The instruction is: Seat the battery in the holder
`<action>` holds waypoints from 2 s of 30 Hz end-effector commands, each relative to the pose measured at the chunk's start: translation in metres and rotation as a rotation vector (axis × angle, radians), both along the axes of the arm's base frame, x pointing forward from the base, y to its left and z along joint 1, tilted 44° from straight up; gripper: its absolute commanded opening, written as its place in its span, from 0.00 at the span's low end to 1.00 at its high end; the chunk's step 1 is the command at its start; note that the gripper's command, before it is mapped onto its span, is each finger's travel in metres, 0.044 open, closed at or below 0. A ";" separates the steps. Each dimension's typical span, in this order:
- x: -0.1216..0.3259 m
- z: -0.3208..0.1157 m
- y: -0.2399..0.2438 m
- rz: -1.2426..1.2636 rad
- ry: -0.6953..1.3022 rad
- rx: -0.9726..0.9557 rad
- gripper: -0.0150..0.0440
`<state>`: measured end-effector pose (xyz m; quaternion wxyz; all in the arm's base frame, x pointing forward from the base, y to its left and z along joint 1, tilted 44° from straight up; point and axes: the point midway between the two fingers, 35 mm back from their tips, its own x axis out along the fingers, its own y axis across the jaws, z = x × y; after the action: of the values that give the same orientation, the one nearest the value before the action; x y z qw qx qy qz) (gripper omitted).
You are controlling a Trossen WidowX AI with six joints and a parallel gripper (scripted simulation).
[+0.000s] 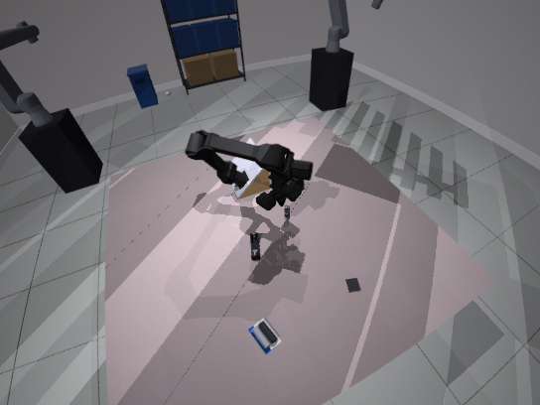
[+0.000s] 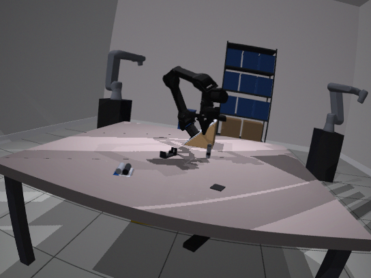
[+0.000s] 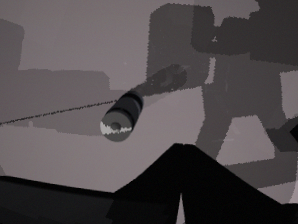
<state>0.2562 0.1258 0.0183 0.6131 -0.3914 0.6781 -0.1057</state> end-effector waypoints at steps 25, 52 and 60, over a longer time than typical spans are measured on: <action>-0.011 -0.062 -0.032 -0.001 0.020 -0.022 0.25; -0.029 -0.089 -0.005 -0.002 0.020 -0.022 0.25; -0.029 -0.080 0.002 0.004 0.023 -0.026 0.25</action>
<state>0.2262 0.1201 -0.0679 0.5980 -0.4042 0.6834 -0.1094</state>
